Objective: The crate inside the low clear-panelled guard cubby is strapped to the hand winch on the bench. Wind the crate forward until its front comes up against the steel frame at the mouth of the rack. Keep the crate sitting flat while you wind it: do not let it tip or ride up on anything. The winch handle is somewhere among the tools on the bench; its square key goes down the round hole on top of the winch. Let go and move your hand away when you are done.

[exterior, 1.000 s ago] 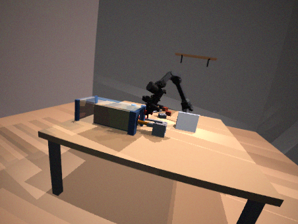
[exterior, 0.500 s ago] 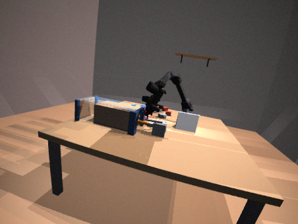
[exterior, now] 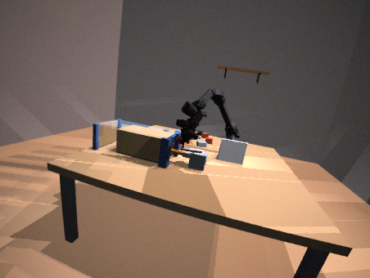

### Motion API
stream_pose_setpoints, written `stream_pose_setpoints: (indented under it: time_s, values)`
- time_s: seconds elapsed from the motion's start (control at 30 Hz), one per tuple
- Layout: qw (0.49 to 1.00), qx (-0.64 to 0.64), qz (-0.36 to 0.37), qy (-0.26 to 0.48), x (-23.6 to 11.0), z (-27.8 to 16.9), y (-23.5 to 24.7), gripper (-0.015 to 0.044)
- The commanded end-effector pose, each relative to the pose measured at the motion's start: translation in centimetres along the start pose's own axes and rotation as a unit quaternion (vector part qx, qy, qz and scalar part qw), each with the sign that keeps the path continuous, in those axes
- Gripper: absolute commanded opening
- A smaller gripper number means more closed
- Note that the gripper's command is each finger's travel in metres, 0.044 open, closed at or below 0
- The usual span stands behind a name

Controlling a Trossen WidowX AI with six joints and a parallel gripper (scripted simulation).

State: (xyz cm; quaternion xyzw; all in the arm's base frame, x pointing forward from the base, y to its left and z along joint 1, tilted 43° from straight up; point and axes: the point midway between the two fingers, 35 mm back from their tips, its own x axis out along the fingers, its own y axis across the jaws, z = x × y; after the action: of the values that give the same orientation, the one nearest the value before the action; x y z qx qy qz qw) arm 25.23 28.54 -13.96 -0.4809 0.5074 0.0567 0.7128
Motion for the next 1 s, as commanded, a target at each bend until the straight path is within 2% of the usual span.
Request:
stream_pose_setpoints:
  time_s: [0.0,0.97]
  values:
    - [0.999,-0.009,0.031,-0.008,-0.5,0.0,2.9,0.0000]
    - [0.999,-0.008,0.033,-0.008,-1.3,-0.8,7.0,0.0000]
